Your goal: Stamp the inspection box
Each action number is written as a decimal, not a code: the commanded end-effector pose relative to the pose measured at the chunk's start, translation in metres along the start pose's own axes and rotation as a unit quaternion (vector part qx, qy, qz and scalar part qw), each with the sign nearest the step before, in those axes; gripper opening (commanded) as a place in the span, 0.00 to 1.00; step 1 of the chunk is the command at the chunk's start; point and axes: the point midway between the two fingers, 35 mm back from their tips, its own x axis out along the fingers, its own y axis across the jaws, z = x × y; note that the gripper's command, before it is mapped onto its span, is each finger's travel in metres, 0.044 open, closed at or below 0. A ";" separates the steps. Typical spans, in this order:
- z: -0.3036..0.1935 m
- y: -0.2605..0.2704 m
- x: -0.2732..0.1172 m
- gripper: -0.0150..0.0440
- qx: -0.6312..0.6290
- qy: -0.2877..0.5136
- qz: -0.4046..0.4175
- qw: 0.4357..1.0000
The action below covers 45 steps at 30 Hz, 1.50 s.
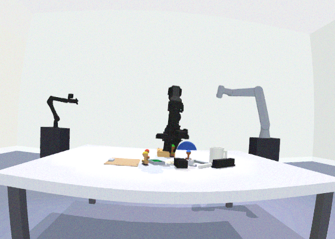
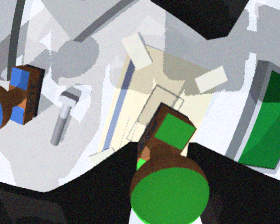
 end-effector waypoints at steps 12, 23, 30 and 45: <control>0.001 -0.001 -0.026 0.25 -0.003 -0.003 -0.002 1.000; 0.001 0.000 -0.041 0.25 -0.003 -0.003 -0.002 1.000; 0.035 0.005 -0.044 0.25 -0.003 -0.004 -0.001 1.000; 0.114 0.037 -0.045 0.25 -0.004 -0.007 0.000 1.000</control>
